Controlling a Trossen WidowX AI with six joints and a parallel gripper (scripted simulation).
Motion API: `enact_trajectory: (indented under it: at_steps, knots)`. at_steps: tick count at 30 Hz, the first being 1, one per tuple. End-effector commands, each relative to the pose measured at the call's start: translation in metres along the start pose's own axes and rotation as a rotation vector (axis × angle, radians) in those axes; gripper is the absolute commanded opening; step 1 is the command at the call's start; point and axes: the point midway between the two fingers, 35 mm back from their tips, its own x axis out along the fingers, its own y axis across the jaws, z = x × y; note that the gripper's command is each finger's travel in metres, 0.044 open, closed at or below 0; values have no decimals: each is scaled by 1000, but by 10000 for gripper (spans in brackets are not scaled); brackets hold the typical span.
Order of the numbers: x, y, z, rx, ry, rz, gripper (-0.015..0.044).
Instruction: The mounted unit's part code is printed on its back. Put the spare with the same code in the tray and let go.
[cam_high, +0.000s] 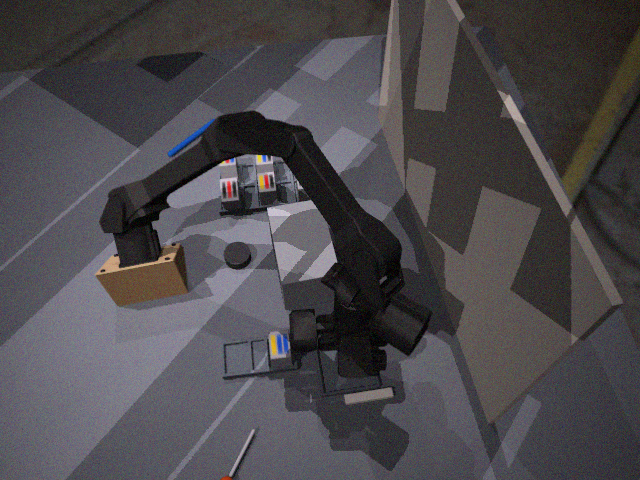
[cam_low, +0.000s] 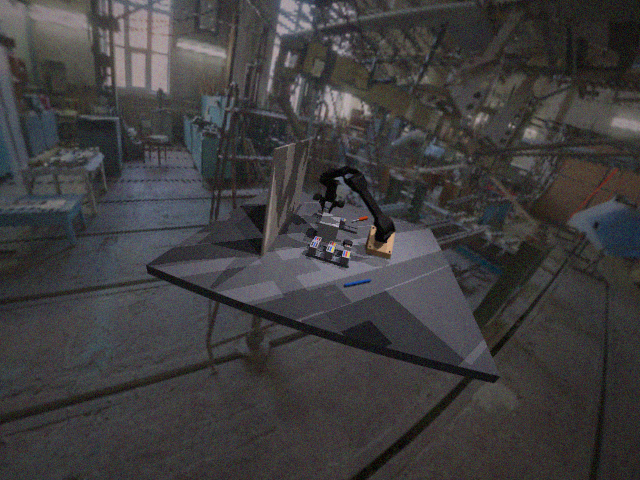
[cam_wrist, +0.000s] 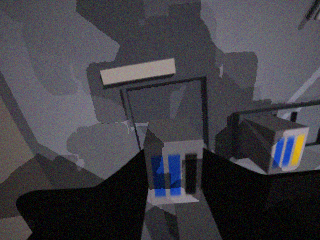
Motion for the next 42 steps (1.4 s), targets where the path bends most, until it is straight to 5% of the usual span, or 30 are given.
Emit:
enact_trajectory:
  at_steps: [1, 38, 42]
  knots:
    - [3, -1, 0, 8, 5, 1, 0]
    - [30, -6, -4, 8, 8, 1, 0]
    - [27, -5, -3, -1, 3, 0, 105]
